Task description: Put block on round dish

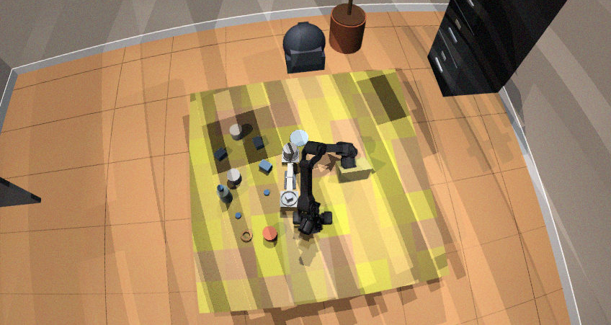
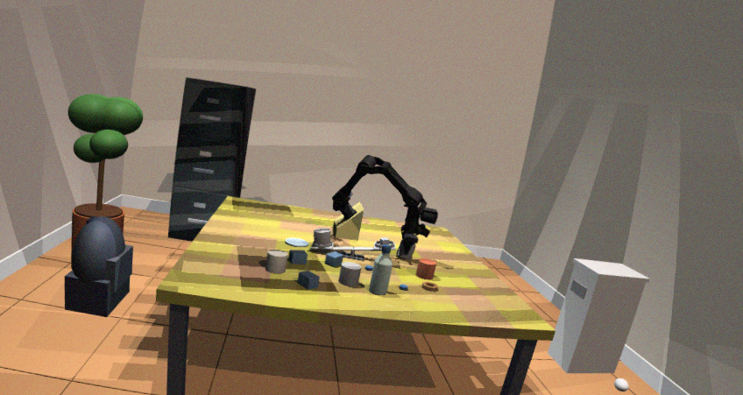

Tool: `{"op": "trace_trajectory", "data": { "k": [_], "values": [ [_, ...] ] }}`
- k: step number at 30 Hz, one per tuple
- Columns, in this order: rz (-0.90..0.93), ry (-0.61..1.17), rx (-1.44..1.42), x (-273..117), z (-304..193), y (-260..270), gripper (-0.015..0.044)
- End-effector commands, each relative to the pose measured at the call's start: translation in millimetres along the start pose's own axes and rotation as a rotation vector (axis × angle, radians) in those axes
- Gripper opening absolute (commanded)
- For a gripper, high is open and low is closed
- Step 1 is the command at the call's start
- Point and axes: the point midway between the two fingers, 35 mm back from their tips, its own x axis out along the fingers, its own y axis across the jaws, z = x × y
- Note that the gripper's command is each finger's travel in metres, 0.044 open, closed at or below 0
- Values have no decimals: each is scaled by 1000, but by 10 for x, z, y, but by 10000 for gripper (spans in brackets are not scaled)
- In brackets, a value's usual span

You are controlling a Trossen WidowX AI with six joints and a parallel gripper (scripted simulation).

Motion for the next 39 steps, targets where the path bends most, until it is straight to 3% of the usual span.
{"op": "trace_trajectory", "data": {
  "k": [1,7,10,15,22,39],
  "values": [
    [0,0,2,-2,1,-2,289],
    [-1,-1,0,-124,6,-6,440],
    [-3,0,-5,-510,0,3,440],
    [-3,0,-5,-540,-2,5,440],
    [32,-77,99,-673,-45,-229,260],
    [41,-55,660,-777,-241,-449,260]
  ]
}}
